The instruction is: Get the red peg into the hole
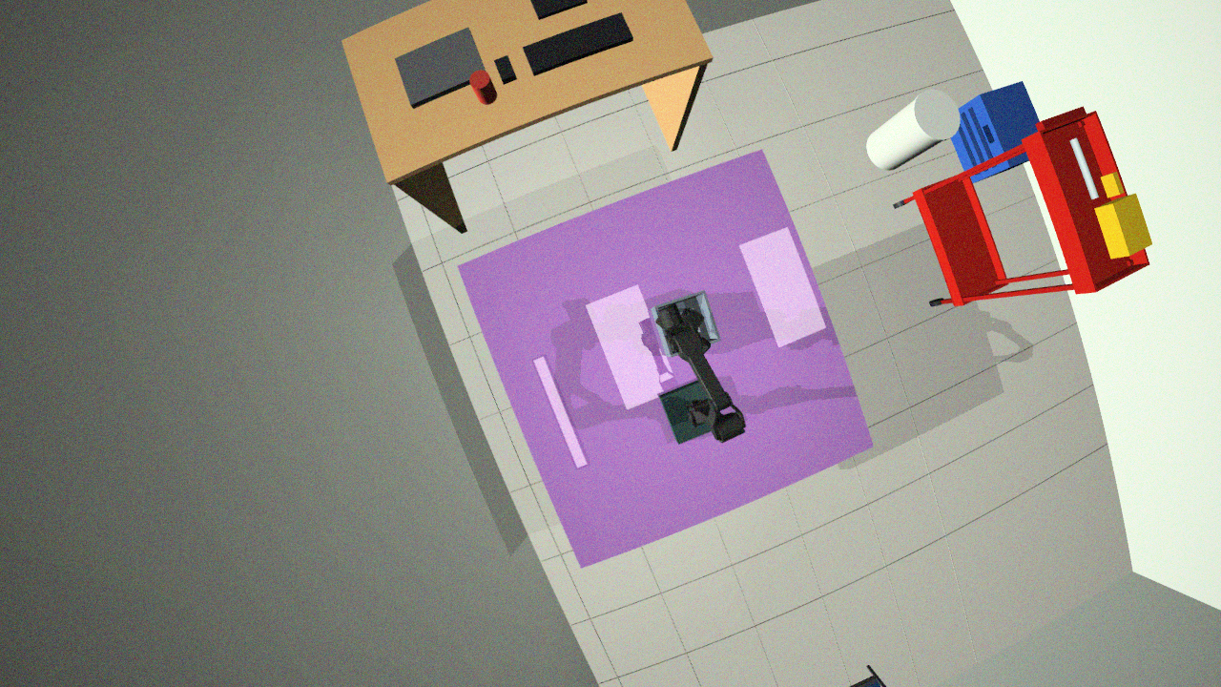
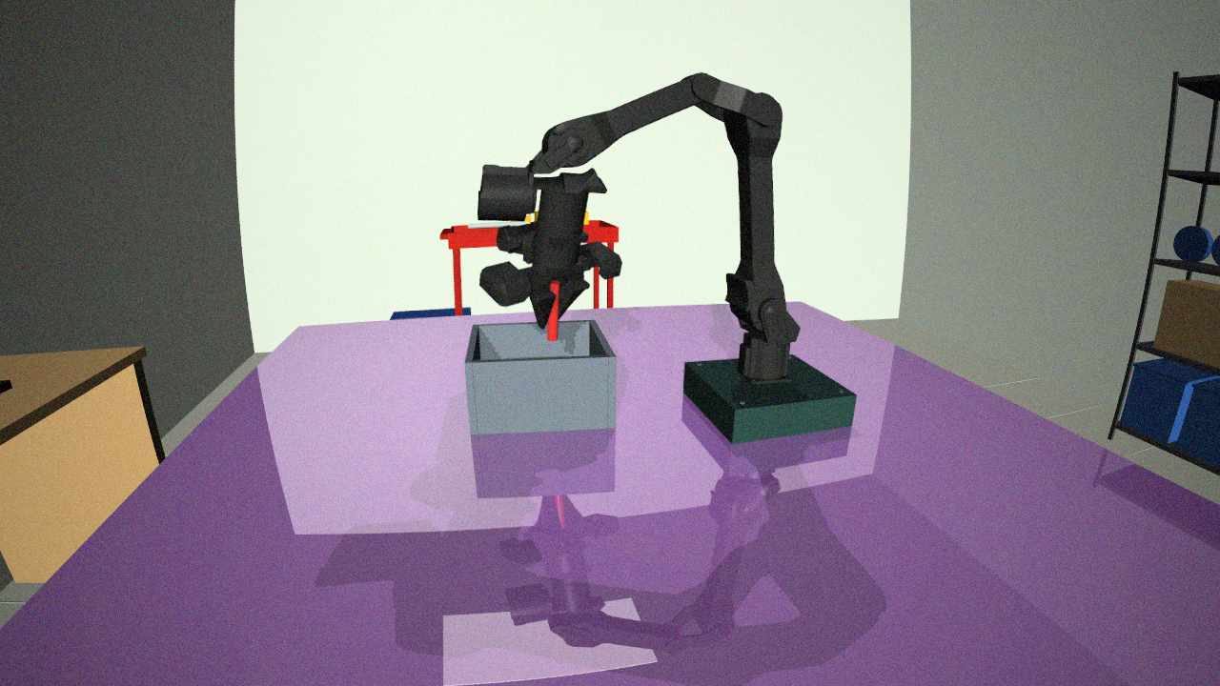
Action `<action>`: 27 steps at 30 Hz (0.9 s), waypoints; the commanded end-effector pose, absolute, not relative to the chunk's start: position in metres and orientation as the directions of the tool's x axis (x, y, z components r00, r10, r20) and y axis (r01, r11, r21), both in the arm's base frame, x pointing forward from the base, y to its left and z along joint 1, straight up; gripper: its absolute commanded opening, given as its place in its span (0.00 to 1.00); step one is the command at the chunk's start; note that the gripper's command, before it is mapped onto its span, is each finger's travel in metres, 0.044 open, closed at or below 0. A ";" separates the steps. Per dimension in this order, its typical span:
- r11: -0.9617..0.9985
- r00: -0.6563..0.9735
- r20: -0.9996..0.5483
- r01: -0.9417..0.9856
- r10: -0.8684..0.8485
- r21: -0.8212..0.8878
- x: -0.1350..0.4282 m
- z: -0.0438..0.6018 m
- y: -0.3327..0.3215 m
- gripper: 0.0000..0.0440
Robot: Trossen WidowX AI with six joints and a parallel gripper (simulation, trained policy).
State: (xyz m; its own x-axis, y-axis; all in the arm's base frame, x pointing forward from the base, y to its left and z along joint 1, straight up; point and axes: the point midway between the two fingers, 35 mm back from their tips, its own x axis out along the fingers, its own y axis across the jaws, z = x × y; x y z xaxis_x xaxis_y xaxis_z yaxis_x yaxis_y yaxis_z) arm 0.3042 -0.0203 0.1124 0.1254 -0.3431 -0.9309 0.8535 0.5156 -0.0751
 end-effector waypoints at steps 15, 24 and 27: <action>0.624 0.108 -0.963 0.778 -0.246 -0.072 0.328 0.069 -0.056 0.03; 0.671 0.085 -0.976 0.738 -0.199 -0.073 0.335 0.052 -0.063 0.37; 0.685 0.090 -0.978 0.725 -0.187 -0.064 0.342 0.058 -0.064 0.42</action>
State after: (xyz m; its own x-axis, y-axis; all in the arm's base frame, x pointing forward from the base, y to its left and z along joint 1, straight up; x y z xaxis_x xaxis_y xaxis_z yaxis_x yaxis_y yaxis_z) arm 0.3357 -0.0632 0.0550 0.0867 -0.2001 -0.9759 0.7390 0.6699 -0.0717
